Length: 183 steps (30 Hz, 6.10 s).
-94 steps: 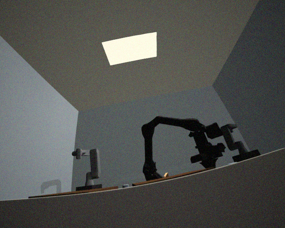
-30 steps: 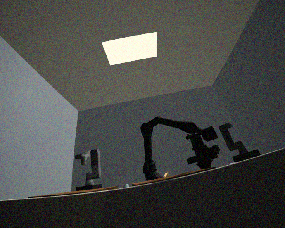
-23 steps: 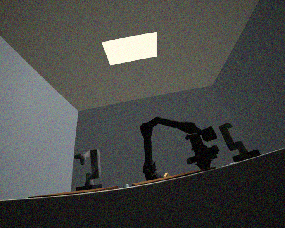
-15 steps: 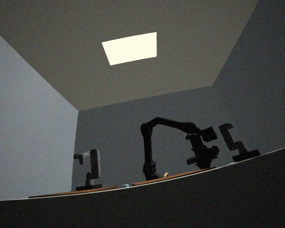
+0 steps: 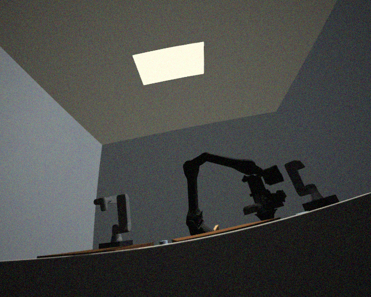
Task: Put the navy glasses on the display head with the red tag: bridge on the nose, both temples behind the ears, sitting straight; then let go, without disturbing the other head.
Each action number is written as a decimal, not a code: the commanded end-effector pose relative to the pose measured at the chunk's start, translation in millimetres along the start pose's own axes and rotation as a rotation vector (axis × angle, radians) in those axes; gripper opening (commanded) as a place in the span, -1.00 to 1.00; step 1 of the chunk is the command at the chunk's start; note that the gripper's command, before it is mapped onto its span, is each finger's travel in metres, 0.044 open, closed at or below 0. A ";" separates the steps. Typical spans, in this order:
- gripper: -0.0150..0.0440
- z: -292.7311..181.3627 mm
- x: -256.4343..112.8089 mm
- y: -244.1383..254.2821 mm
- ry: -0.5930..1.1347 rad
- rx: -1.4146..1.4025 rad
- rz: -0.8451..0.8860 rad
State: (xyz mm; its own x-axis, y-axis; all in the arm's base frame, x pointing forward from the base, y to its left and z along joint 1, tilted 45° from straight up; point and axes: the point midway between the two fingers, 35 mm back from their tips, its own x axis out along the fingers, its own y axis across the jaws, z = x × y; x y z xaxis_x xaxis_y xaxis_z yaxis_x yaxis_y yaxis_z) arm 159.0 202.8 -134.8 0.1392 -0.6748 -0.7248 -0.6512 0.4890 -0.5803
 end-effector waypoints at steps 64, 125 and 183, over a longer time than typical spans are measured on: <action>-0.49 -3.6 -108.9 -220.0 -0.328 -0.631 0.409; -0.49 -273.5 -142.9 -401.0 -0.678 -1.492 -0.513; -0.49 -211.5 -91.4 -372.5 -0.571 -1.388 -0.049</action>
State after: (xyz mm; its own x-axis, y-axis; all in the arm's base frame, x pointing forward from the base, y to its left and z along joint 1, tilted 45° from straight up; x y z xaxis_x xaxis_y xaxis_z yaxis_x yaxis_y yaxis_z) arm 227.5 -38.0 238.1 0.2753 -0.1846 -0.9435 -0.7303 -0.6784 -0.0803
